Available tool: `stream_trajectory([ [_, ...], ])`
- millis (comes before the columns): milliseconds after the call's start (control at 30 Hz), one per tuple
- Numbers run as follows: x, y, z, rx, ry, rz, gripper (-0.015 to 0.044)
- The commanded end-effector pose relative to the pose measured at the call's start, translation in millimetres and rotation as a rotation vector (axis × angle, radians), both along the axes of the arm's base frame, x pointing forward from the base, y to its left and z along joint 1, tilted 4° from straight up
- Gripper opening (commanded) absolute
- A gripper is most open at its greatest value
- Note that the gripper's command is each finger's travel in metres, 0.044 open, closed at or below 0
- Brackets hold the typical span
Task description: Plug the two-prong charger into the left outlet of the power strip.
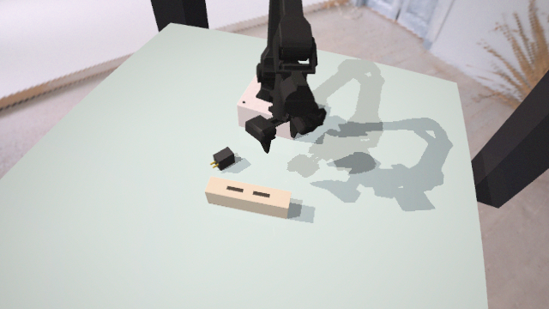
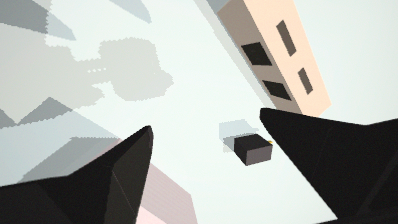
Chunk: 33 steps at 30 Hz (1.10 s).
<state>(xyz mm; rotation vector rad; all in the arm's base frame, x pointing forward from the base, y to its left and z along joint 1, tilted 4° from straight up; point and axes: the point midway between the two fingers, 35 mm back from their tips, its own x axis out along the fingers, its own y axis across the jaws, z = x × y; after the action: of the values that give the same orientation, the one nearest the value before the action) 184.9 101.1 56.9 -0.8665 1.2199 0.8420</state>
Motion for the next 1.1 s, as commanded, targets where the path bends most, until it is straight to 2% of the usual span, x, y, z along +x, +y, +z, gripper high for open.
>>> stream_trajectory([
  [0, 8, -7, 0, 0.013, 0.023, -0.123, 0.044],
  [1067, 40, -83, -20, 0.047, 0.173, -0.965, 0.044],
])
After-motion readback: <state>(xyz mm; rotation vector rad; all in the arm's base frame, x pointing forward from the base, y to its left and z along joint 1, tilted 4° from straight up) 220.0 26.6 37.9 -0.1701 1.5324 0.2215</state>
